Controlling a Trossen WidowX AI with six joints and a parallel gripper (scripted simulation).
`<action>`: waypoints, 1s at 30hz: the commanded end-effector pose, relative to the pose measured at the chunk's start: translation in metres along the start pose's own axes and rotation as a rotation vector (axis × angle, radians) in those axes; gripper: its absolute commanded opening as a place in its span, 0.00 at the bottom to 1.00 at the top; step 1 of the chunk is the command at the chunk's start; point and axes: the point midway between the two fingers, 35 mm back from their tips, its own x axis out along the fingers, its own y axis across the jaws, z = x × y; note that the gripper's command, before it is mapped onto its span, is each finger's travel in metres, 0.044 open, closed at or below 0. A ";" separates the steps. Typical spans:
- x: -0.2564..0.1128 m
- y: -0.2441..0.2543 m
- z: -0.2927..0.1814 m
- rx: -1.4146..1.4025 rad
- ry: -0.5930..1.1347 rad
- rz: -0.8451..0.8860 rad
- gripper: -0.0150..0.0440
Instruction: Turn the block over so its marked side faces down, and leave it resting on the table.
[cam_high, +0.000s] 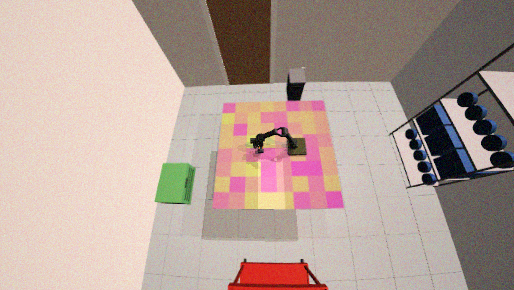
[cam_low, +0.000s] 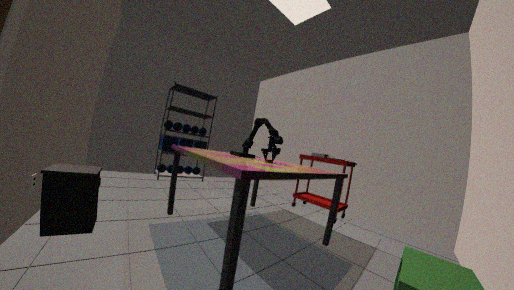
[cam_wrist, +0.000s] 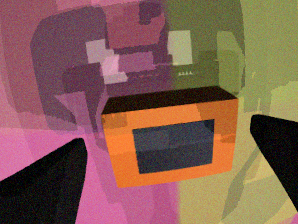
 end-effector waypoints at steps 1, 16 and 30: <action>0.006 0.000 -0.001 0.003 0.001 -0.004 1.00; 0.006 0.000 -0.001 0.003 0.001 -0.004 0.64; 0.005 0.000 -0.001 0.003 0.000 -0.004 0.45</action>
